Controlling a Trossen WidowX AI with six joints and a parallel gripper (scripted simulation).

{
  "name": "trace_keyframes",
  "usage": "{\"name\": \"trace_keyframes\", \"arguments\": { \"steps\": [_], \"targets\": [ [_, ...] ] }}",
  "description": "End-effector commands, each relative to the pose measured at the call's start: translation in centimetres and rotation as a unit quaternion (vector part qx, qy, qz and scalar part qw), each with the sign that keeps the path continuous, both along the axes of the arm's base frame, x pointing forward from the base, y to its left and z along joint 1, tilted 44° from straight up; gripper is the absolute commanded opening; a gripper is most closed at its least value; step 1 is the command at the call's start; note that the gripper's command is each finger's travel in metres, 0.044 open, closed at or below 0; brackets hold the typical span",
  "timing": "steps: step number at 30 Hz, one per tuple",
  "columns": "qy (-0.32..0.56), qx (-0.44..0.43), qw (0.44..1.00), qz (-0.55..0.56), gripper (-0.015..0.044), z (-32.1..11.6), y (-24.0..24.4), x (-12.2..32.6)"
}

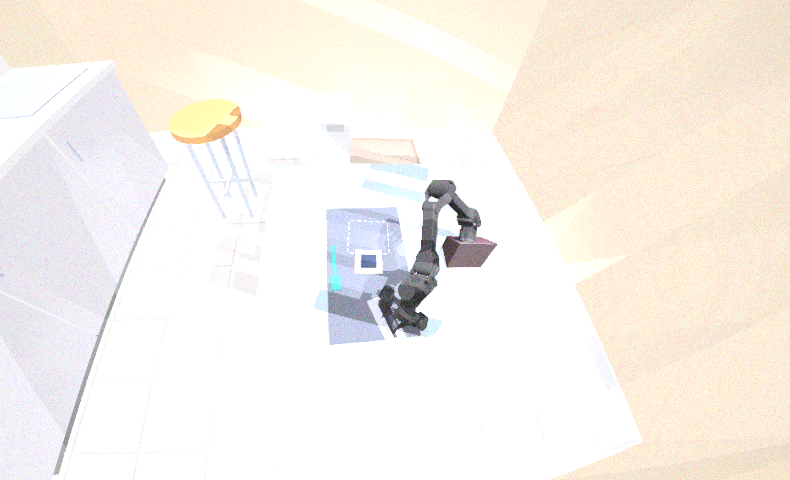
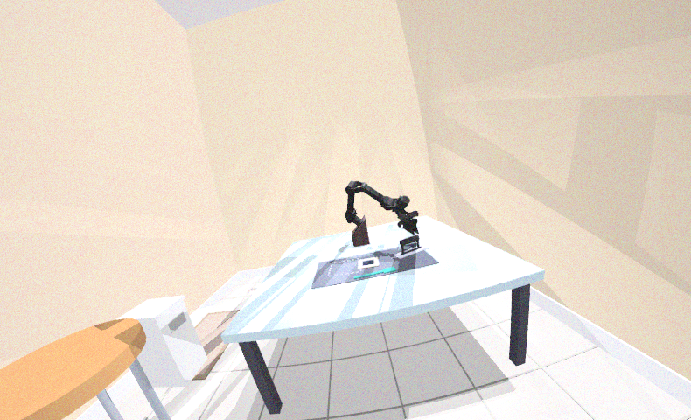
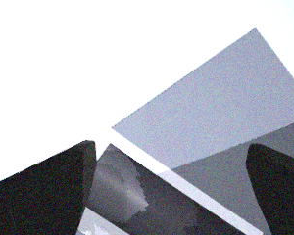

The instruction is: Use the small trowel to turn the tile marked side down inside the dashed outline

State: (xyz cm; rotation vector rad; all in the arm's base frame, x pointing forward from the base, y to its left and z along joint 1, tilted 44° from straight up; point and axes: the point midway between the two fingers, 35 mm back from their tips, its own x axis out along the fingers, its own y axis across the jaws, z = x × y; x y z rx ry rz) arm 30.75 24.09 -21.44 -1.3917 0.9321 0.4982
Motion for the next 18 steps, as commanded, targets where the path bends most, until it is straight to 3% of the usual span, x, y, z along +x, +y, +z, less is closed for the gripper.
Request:
{"name": "trace_keyframes", "arguments": {
  "steps": [1, 18],
  "targets": [
    [0.003, -0.027, 0.998, 0.058, 0.0300, 0.5, -0.2, -0.3],
    [-0.011, -0.182, 0.944, 0.274, 0.0300, 2.0, -3.4, -1.0]
  ]
}}
